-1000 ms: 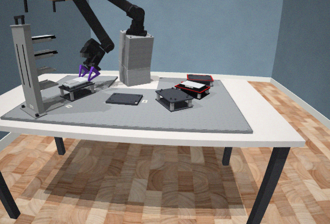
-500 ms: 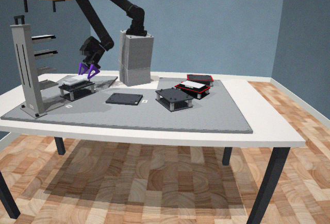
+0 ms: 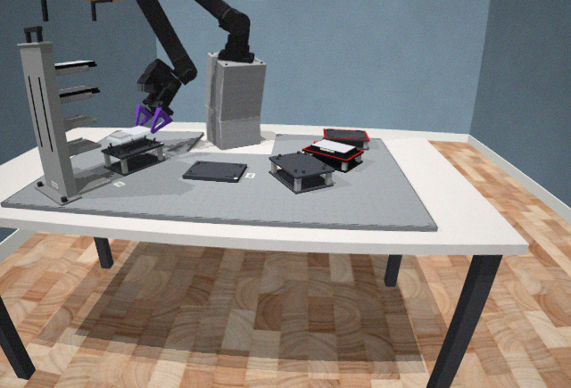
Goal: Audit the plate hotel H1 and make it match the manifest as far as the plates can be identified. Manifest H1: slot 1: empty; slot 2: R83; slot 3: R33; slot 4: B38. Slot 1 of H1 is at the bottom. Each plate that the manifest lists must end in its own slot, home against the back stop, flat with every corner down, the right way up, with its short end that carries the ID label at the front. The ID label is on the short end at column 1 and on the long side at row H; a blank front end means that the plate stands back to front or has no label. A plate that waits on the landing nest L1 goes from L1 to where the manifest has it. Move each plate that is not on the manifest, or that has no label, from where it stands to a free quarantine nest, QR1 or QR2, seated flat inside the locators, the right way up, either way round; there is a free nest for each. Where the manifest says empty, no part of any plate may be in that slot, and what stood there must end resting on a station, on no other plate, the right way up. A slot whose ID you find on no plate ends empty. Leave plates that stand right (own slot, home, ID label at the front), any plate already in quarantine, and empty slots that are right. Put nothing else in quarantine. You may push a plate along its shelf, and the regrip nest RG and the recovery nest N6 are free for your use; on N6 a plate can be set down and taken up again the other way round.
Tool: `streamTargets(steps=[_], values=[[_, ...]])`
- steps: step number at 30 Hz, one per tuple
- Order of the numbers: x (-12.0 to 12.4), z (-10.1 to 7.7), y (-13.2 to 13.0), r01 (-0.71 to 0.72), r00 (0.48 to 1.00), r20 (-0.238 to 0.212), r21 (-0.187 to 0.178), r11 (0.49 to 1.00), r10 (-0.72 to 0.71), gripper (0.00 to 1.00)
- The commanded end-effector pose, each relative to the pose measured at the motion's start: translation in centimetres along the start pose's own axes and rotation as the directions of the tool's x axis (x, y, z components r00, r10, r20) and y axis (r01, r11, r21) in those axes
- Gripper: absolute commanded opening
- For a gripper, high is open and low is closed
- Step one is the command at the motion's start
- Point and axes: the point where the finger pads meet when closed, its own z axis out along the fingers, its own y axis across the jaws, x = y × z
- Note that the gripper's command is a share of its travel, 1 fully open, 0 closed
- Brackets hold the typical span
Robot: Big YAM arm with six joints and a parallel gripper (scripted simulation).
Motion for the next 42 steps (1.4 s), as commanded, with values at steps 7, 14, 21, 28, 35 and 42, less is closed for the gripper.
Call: streamTargets(steps=[7,14,21,28,35,42], values=[[-0.9,-1.6,0.0,0.001,1.000,0.000,0.006,1.000,-0.001,0.86],[-1.2,-1.9,0.0,0.002,1.000,0.000,0.006,1.000,-0.002,0.86],[-1.7,-2.3,-0.1,0.002,1.000,0.001,0.007,1.000,-0.002,0.86],[-2.1,-2.7,0.1,0.005,1.000,0.001,0.003,1.000,-0.005,0.86],[-2.6,-3.0,0.2,0.008,1.000,0.001,0.001,1.000,-0.008,0.86],[-3.1,-3.5,0.2,0.009,1.000,0.002,0.001,1.000,-0.009,0.86]])
